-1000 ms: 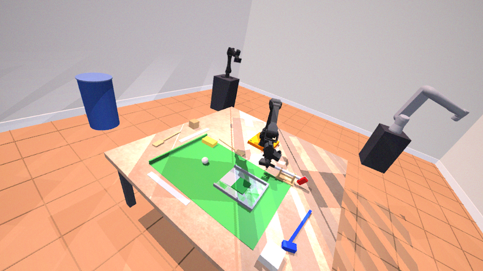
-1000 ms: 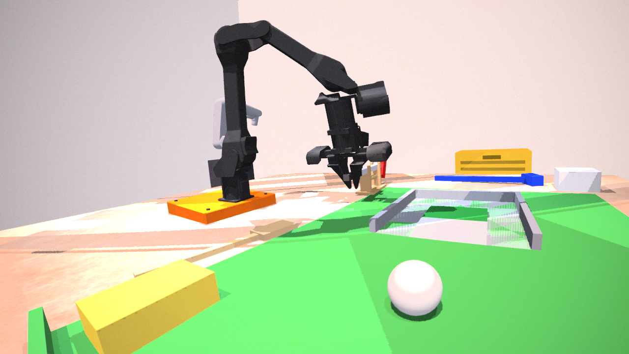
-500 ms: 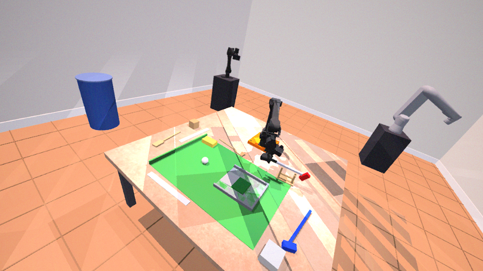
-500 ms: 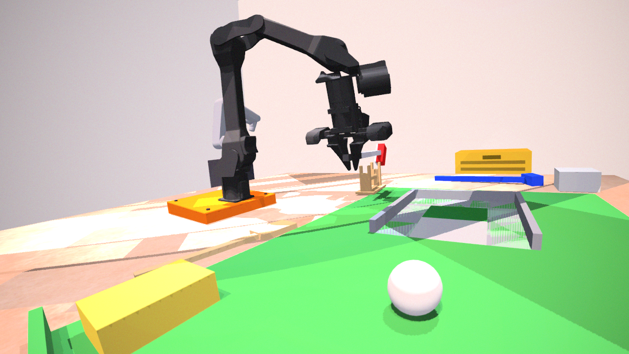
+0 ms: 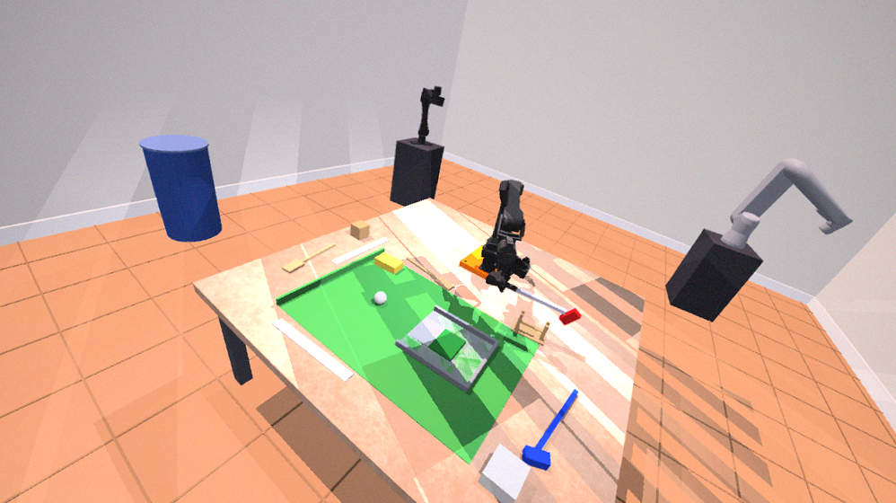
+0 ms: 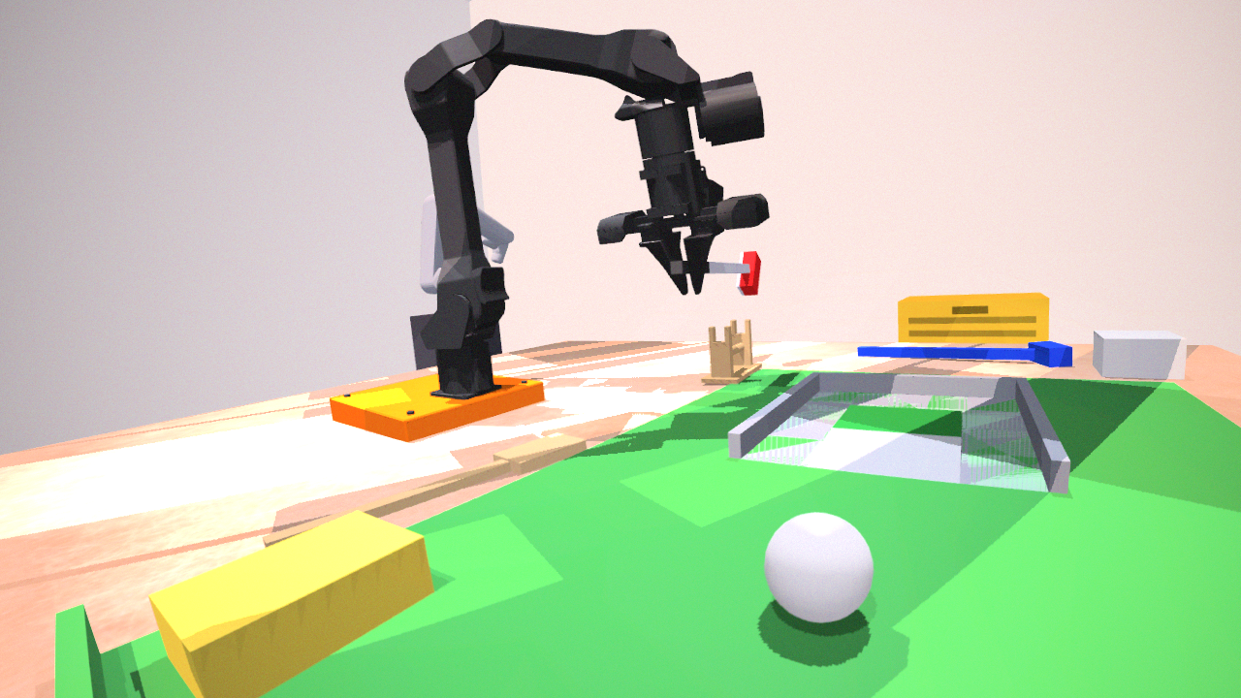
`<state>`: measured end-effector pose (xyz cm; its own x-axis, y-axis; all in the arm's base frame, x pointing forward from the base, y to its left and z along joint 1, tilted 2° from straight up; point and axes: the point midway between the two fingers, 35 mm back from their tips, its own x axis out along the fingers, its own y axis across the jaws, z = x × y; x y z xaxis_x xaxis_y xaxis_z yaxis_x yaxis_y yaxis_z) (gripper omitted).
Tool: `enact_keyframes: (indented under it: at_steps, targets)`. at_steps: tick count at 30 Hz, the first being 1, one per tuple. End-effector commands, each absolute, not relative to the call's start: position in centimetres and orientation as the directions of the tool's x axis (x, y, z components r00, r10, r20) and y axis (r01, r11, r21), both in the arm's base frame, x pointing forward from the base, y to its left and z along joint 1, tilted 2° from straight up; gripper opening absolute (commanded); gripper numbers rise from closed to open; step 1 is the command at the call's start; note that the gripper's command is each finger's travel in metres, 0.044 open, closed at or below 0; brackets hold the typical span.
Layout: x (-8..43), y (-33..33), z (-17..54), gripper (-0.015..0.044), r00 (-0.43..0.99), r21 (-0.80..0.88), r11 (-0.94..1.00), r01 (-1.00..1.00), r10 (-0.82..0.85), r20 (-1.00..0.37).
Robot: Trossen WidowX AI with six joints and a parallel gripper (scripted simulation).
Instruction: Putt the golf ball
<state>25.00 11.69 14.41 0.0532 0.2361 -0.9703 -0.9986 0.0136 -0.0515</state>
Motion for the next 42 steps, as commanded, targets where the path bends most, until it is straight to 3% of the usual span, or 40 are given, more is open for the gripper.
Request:
enact_keyframes:
  at_steps: [1, 21, 42]
  targets:
    - [25.9, 10.7, 14.5, 0.0, 0.068, -0.053, 0.067, -0.996, 0.232, -0.97]
    - [30.4, 0.8, 15.6, 0.0, 0.146, -0.05, 0.479, -0.877, 0.164, -0.976]
    - [30.3, -12.1, 16.6, 0.0, 0.136, -0.03, 0.855, -0.517, 0.048, -0.99]
